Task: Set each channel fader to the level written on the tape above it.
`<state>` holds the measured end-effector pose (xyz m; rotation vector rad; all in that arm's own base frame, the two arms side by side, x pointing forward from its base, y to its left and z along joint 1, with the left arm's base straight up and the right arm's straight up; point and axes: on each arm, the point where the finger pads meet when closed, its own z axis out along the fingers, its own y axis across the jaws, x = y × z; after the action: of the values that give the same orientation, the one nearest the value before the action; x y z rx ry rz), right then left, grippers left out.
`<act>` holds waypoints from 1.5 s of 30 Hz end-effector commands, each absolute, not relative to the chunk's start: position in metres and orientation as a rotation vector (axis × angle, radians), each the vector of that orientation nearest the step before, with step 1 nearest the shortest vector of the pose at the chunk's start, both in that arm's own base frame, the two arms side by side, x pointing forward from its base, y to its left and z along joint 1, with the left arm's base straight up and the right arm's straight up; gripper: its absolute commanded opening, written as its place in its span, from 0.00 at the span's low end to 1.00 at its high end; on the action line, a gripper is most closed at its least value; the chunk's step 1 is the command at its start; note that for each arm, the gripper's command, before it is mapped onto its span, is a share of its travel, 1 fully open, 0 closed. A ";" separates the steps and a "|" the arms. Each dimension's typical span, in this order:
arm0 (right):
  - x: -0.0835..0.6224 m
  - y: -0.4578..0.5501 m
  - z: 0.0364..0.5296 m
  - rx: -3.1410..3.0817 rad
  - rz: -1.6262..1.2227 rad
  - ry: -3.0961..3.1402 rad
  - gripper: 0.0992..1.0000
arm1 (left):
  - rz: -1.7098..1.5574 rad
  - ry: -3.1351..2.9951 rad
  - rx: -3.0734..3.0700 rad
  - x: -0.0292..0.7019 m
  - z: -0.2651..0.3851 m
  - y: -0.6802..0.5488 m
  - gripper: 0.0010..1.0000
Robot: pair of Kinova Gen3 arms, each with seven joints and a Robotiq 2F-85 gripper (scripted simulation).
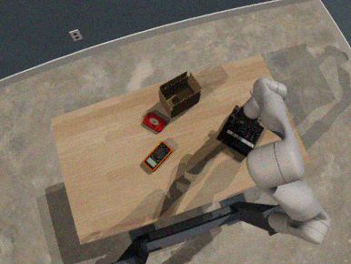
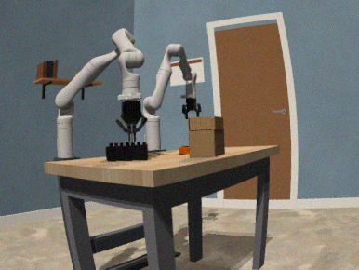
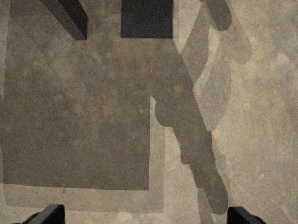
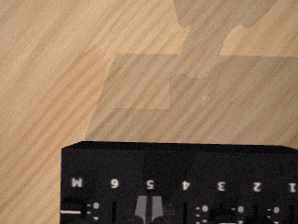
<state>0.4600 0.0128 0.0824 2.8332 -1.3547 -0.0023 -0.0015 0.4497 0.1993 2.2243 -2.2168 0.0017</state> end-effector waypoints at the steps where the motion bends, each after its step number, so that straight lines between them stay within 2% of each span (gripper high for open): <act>1: 0.460 0.013 0.082 2.834 0.000 -1.355 0.00 | 0.000 -2.218 2.225 -0.002 0.200 0.450 1.00; 45: 0.458 0.016 0.081 2.834 0.000 -1.355 0.00 | 0.000 -2.218 2.225 -0.002 0.200 0.450 1.00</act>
<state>0.4577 0.0157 0.0800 2.8332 -1.3547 -0.0022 -0.0015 0.4497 0.1993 2.2243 -2.2168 0.0017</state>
